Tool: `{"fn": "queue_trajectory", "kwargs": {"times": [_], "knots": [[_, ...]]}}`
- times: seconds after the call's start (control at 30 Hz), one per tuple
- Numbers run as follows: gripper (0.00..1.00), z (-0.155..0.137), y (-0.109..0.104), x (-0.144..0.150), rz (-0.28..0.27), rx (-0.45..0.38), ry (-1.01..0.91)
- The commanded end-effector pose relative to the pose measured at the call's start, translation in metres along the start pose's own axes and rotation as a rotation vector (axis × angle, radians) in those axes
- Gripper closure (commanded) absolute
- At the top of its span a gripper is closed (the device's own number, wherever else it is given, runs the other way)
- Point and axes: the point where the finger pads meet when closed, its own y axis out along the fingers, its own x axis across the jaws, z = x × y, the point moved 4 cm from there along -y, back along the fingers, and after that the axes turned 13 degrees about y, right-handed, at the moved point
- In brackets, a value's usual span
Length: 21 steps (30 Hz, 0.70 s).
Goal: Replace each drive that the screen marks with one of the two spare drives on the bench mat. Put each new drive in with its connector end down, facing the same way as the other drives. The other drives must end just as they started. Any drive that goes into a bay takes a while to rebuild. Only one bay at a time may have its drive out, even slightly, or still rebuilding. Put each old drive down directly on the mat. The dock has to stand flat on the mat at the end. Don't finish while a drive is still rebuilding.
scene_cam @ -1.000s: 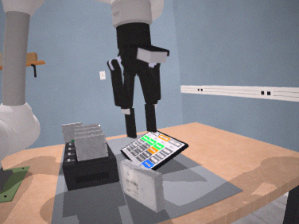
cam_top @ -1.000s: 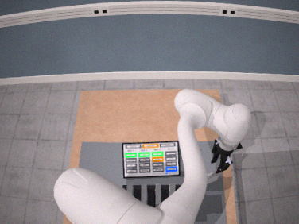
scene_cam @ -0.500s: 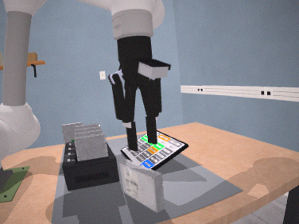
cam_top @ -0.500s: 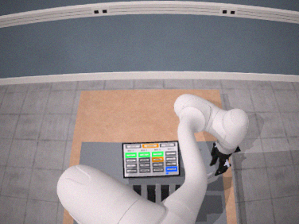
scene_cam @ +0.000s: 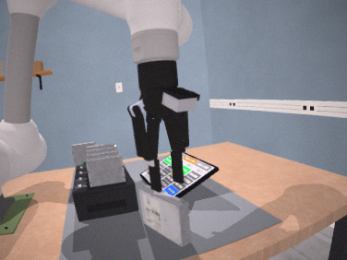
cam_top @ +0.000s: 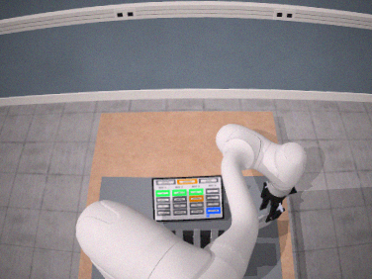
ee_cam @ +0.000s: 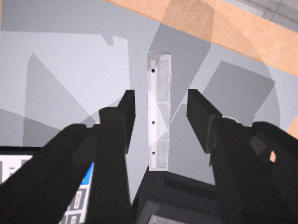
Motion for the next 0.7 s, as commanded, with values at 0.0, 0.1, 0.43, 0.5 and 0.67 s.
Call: {"fn": "queue_trajectory", "kwargs": {"times": [0.0,0.1,0.43,0.5,0.67], "knots": [[0.60,0.000,0.007,0.000,0.001,0.001,0.000],[0.60,0.000,0.010,0.000,0.001,0.001,0.000],[0.60,0.000,0.019,0.000,0.001,0.001,0.000],[0.60,0.000,0.019,0.000,0.001,0.001,0.000],[0.60,0.000,0.019,0.000,0.001,0.001,0.000]]}}
